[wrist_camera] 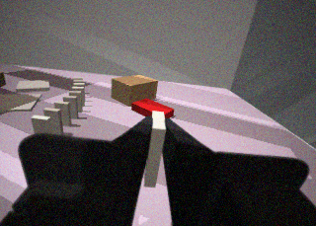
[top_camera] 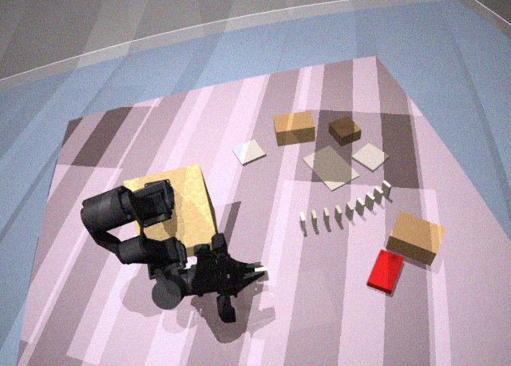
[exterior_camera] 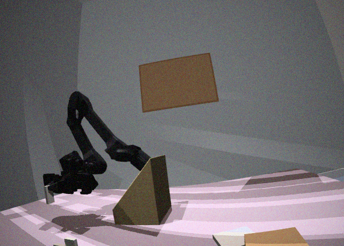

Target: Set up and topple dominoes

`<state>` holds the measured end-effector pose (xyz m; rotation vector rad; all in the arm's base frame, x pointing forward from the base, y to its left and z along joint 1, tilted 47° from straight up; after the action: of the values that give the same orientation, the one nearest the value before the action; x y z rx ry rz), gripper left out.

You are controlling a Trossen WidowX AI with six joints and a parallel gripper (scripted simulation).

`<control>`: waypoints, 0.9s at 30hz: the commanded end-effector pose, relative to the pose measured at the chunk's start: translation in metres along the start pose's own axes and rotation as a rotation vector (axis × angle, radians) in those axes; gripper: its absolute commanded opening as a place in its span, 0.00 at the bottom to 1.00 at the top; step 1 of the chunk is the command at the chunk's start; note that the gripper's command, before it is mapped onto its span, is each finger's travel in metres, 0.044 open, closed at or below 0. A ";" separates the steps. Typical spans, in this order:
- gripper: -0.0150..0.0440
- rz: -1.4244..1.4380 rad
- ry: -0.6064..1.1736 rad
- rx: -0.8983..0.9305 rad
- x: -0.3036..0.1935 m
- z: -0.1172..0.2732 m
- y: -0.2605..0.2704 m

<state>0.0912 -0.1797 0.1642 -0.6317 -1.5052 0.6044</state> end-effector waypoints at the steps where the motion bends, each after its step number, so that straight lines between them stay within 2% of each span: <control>1: 0.29 0.014 -0.001 0.005 -0.008 -0.001 -0.003; 27: 0.29 0.048 0.013 0.021 -0.070 -0.004 -0.001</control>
<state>0.0956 -0.2242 0.1212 -0.6493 -1.4759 0.6369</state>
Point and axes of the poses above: the point midway between the two fingers, 35 mm back from their tips, its own z axis back along the fingers, its own y axis across the jaws, x = y × z, the point moved 9 cm from there along z, back along the fingers, and after that the axes turned 2 degrees about -z, right-handed, at the moved point
